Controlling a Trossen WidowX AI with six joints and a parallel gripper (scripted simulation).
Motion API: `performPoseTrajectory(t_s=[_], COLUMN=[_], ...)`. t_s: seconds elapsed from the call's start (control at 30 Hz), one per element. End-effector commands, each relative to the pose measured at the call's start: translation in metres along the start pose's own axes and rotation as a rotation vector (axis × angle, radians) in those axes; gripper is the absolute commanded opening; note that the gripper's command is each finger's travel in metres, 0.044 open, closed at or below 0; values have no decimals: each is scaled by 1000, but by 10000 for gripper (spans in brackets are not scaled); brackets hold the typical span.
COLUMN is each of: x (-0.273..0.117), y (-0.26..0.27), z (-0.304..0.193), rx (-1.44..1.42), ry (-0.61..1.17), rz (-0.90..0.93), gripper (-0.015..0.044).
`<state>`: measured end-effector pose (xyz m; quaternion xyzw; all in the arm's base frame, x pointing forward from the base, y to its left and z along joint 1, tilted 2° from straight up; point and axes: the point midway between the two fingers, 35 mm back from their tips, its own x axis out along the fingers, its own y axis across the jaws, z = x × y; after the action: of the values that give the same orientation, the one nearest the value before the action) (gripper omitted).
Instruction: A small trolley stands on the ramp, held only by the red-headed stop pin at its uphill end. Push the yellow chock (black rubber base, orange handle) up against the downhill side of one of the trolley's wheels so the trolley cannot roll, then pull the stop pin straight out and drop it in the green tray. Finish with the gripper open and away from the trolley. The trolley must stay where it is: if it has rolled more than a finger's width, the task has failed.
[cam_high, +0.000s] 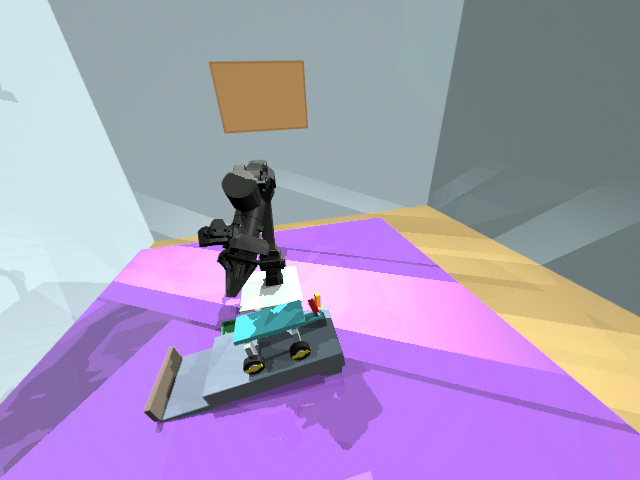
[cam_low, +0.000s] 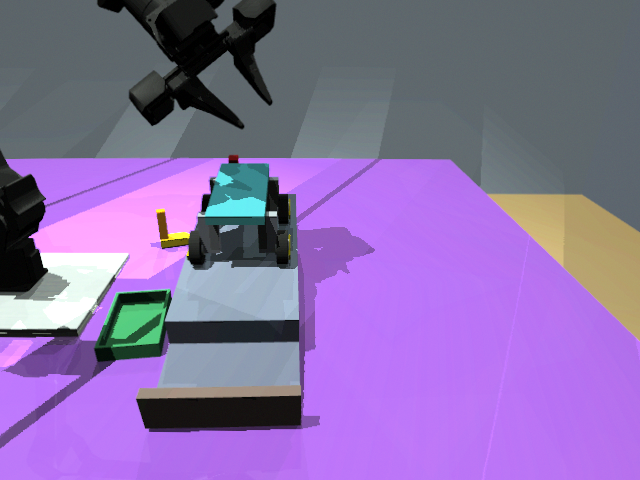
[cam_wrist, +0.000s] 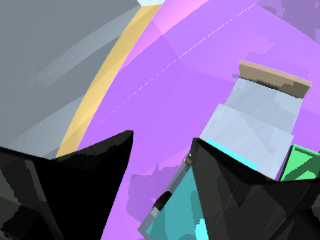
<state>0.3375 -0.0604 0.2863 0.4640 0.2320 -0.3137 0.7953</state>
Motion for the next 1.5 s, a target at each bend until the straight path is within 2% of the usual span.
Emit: performPoseTrajectory(t_s=[0.0,0.4,0.73,1.07,1.47], x=[-2,-29,-70,-76,-52], y=[-5,-45,-105,-115,-134], z=[-51,-165,-230,-236,-253], rx=[10,12,-13,-20,-20], ry=[147,444,562,565,565], rz=[-39,-264,-572,-619,-619], gripper=[190,190,190,190,190])
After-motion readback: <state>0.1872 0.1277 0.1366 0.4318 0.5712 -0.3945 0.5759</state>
